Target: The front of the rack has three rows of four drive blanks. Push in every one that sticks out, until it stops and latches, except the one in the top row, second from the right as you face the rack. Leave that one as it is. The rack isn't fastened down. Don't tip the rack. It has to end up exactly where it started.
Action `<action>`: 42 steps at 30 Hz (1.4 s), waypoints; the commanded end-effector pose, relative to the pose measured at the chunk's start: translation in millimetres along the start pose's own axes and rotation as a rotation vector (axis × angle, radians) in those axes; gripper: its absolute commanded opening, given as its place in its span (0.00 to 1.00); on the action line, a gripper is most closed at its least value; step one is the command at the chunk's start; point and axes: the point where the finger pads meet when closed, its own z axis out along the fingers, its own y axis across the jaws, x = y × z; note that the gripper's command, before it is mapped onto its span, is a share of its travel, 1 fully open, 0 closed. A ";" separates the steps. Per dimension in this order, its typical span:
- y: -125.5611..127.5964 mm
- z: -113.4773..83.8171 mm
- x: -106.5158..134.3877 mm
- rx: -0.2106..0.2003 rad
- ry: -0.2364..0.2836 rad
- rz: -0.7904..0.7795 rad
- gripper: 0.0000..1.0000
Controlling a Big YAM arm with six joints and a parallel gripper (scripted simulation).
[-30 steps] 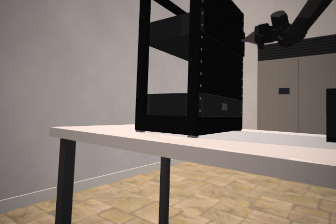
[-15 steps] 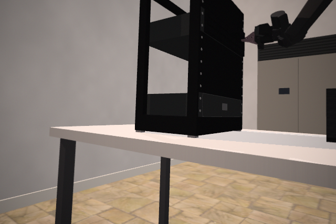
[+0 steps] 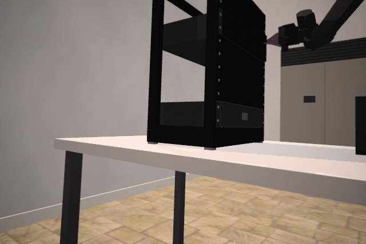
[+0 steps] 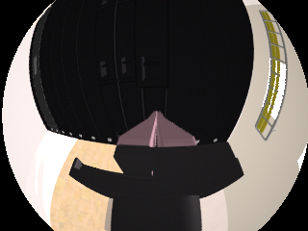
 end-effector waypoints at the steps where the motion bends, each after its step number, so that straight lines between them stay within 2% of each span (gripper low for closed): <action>1: -15.8 -37.0 -2.7 0.041 0.009 -0.027 0.00; 5: -12.8 -68.9 -2.8 0.036 0.014 -0.026 0.00; 9: -12.2 -85.0 -3.7 0.036 0.014 -0.031 0.00; 11: -12.2 -85.0 -3.7 0.036 0.014 -0.031 0.00; 12: 0.6 -75.3 -2.7 0.008 0.001 -0.013 0.00; 42: -3.7 -77.8 -6.6 0.016 0.000 -0.025 0.00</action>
